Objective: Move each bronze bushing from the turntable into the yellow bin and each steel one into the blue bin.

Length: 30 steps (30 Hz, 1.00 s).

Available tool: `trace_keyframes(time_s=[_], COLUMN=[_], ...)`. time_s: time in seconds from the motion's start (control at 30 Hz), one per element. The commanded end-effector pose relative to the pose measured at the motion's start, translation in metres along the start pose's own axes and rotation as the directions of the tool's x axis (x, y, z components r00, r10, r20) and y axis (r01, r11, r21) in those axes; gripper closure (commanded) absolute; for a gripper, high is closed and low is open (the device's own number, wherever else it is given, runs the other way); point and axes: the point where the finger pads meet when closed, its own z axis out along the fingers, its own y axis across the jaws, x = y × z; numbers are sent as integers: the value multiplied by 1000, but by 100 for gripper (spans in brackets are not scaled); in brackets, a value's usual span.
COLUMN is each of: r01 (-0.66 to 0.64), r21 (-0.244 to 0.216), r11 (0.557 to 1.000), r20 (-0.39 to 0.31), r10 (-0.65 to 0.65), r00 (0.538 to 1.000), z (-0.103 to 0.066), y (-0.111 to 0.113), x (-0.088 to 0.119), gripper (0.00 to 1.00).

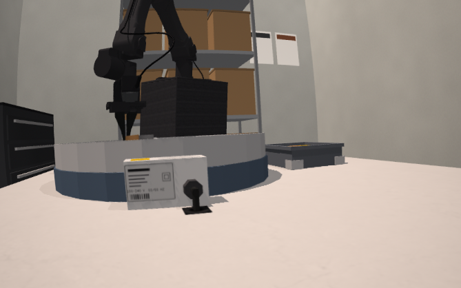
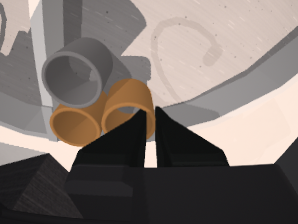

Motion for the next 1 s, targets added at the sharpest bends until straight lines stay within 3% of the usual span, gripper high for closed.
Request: trace_keyframes(time_s=[0.0, 0.43, 0.8, 0.87, 0.9, 0.97], r01=[-4, -4, -5, -5, -2, -5], r21=[-29, -27, -22, -22, 0, -17], r11=[1000, 1000, 1000, 1000, 1000, 1000], r20=[-8, -5, -1, -1, 21, 4], r10=[4, 4, 5, 5, 2, 5], r00=[1000, 1000, 1000, 1000, 1000, 1000], z=[0, -2, -38, -38, -47, -53], y=[8, 7, 5, 5, -5, 2], x=[3, 2, 5, 5, -5, 3], gripper=[100, 100, 100, 100, 100, 100])
